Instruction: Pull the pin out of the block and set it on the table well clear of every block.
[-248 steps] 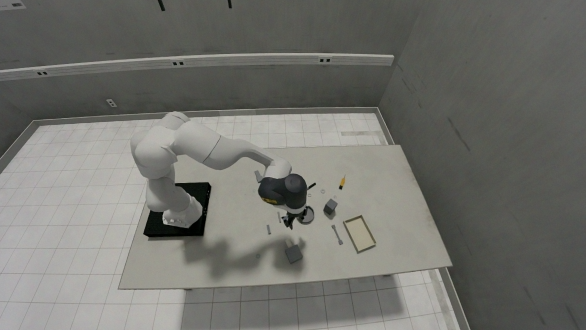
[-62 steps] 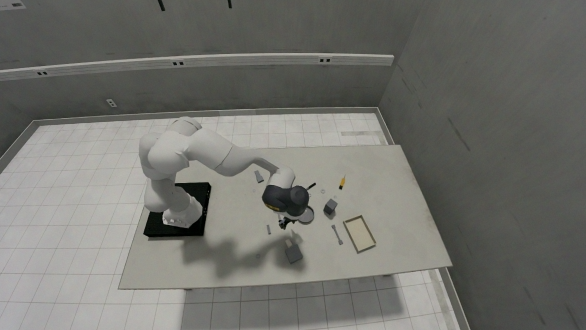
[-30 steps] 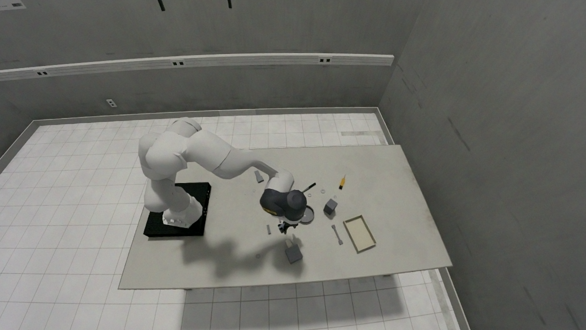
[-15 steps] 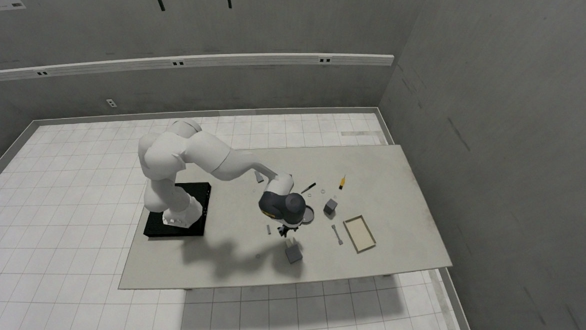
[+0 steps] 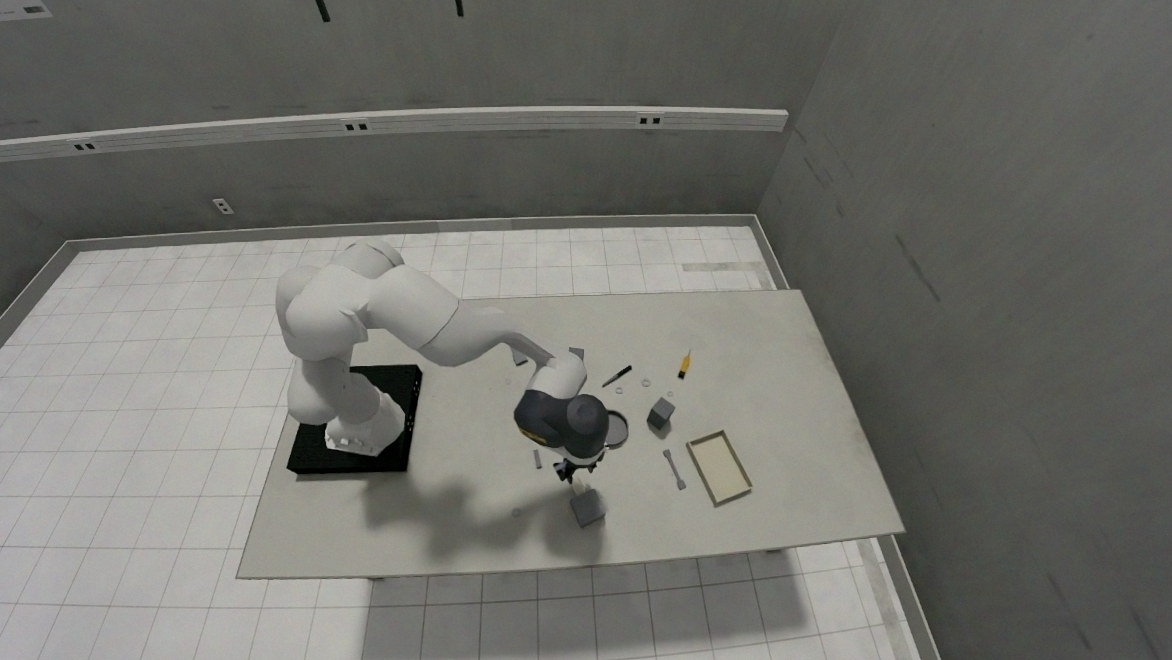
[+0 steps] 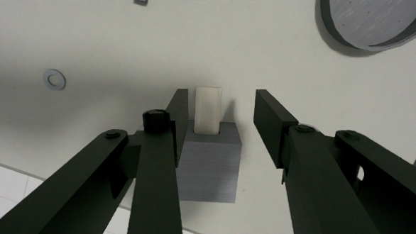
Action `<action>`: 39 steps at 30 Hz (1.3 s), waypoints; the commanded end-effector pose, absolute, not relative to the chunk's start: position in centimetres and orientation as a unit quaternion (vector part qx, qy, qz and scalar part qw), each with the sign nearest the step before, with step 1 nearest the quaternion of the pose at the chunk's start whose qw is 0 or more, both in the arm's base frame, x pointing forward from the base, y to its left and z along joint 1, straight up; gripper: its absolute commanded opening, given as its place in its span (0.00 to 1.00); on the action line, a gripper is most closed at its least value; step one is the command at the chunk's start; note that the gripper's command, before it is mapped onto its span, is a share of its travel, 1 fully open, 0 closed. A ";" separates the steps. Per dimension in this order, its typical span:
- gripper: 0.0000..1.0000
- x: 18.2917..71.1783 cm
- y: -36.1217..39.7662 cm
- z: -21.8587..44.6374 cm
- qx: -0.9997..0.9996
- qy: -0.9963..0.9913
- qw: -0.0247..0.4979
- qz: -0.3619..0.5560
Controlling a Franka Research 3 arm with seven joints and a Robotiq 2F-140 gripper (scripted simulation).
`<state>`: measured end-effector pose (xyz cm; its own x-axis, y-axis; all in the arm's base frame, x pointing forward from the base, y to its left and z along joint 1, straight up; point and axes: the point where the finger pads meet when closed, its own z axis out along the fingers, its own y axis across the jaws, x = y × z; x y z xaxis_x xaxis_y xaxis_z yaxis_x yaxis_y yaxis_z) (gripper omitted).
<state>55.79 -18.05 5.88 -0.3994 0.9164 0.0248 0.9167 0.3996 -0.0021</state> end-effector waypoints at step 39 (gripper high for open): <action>0.41 55.7 -20.4 2.6 -0.575 -0.818 -0.004 0.000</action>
<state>55.52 -20.37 2.99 -0.3421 0.9396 -0.0050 0.9397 0.3421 -0.0003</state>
